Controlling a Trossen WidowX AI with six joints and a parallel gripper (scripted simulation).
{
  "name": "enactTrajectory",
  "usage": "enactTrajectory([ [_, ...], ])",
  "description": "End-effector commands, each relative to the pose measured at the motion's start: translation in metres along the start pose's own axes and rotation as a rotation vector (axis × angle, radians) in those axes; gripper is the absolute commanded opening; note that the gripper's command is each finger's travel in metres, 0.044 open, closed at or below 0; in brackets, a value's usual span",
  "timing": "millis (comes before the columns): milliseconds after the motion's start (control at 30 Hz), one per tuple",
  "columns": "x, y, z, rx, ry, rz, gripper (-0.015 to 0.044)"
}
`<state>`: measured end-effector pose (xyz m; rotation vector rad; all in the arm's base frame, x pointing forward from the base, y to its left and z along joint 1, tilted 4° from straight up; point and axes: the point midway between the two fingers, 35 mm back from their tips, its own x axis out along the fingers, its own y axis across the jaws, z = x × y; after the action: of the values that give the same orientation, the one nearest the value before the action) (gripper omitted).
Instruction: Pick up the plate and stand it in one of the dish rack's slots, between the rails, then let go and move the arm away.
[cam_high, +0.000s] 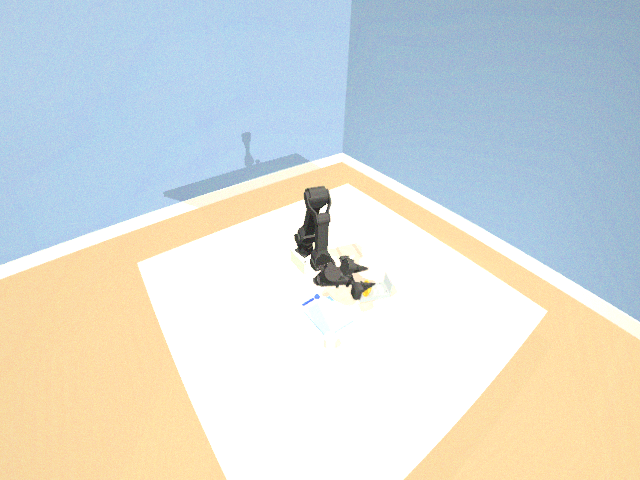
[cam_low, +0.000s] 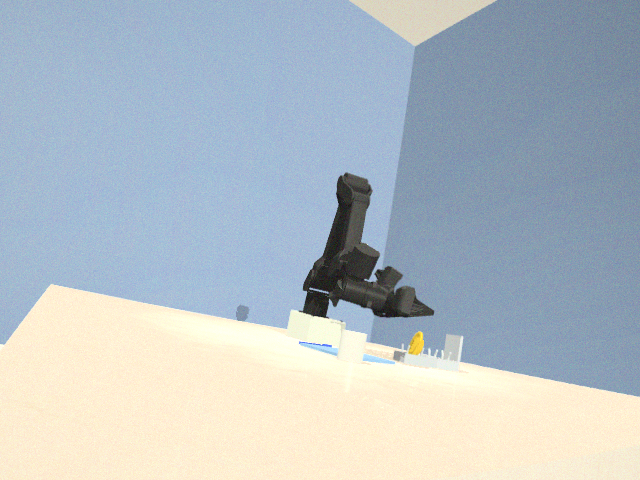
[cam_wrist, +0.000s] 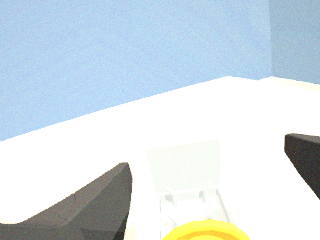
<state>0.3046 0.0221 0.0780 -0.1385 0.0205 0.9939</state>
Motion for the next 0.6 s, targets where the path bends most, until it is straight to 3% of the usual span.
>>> enactTrajectory([
  [0,-0.005,-0.001,0.038,0.018,-0.022,0.012,0.04],
  [267,-0.006,-0.006,0.051,0.037,-0.019,0.002,0.04],
  [567,-0.007,-0.047,0.049,0.238,0.129,-0.167,0.04],
])
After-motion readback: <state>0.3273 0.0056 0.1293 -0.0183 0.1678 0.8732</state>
